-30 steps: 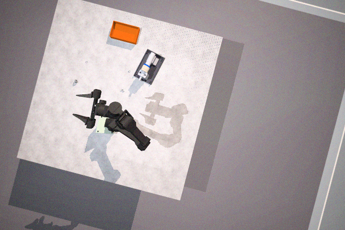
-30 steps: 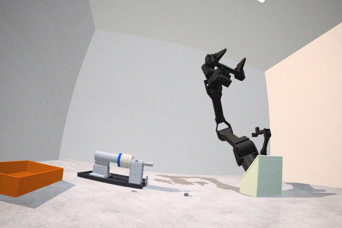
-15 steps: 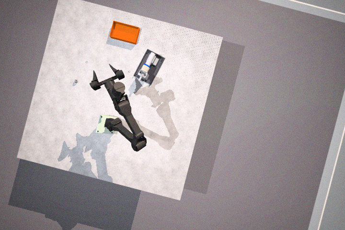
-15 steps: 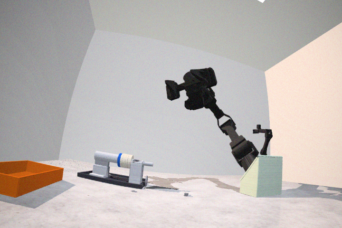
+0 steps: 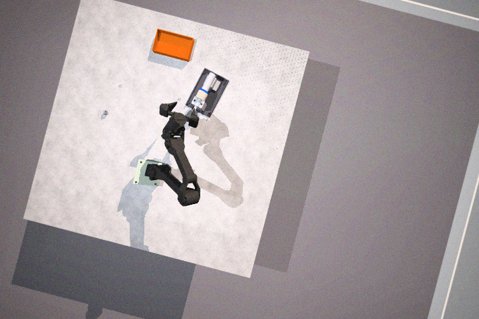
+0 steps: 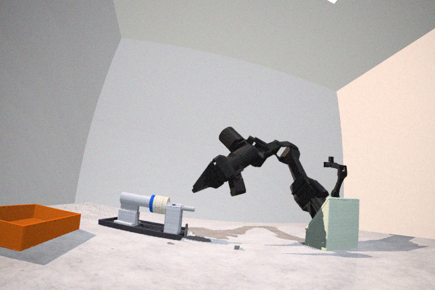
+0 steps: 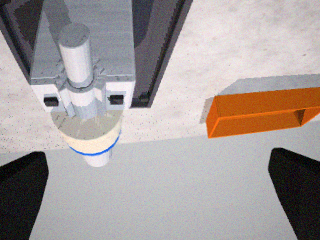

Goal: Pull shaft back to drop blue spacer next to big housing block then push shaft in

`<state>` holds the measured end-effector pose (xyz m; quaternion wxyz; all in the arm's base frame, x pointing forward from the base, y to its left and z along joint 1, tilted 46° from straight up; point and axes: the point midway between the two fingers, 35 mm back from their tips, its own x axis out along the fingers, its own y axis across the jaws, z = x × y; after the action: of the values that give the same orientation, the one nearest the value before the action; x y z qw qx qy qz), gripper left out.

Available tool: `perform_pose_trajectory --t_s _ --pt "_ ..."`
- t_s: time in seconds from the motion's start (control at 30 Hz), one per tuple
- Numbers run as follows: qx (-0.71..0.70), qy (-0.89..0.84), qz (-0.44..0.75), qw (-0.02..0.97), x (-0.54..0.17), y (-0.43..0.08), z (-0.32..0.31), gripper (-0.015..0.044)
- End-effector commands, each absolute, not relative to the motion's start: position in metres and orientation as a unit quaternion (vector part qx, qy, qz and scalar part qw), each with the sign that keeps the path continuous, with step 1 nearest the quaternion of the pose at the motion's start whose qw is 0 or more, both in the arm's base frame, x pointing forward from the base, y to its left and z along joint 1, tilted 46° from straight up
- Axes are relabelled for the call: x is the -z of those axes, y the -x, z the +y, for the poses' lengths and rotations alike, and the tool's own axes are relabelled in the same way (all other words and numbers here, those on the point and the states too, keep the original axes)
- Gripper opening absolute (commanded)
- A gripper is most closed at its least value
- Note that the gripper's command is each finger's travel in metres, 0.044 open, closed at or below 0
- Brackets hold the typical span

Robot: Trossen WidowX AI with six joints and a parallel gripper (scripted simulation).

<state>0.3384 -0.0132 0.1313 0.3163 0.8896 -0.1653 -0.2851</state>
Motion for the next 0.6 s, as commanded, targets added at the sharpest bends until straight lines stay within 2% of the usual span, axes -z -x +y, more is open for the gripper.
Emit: perform_pose_trajectory --t_s 0.0,0.57 --pt "0.298 -0.869 -0.241 0.313 -0.1218 -0.3225 -0.0486 0.0440" --pt "0.298 -0.868 -0.246 0.313 -0.1249 -0.3187 -0.0541 0.0440"
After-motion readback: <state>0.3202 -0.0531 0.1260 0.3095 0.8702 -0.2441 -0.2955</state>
